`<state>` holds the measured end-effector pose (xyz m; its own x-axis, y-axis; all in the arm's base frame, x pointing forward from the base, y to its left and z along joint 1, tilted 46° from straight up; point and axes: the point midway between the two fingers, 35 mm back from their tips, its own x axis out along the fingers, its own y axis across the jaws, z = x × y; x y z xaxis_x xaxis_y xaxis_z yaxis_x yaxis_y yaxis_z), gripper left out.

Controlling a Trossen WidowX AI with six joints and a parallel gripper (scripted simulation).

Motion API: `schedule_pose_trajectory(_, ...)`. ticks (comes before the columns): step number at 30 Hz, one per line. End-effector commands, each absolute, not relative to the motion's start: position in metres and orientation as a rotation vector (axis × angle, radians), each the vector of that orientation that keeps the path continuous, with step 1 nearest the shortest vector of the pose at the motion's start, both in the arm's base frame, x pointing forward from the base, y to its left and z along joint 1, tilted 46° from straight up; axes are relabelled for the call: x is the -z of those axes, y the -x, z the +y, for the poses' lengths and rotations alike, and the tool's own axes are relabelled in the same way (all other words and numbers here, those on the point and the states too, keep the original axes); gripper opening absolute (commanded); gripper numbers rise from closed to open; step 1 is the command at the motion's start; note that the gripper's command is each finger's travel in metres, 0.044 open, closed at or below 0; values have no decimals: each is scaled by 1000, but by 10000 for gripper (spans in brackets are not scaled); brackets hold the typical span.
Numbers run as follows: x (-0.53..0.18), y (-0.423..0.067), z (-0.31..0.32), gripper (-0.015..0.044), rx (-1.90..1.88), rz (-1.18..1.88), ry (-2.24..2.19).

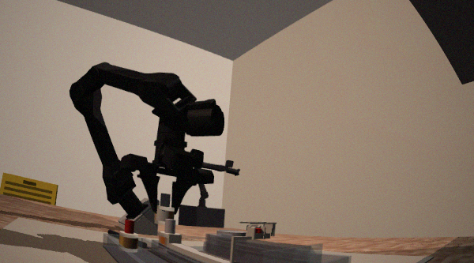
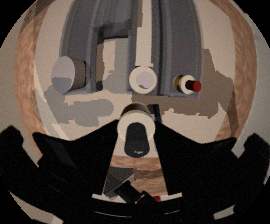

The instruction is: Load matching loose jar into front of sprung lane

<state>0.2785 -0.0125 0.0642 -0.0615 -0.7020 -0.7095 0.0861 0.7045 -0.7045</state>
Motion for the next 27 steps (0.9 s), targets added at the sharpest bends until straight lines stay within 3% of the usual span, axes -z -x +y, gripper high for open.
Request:
schedule_pose_trajectory(1, -68, -281, -20, 0, 699, 1502, 541)
schedule_pose_trajectory(27, -51, -285, -38, 0, 700, 1501, 542)
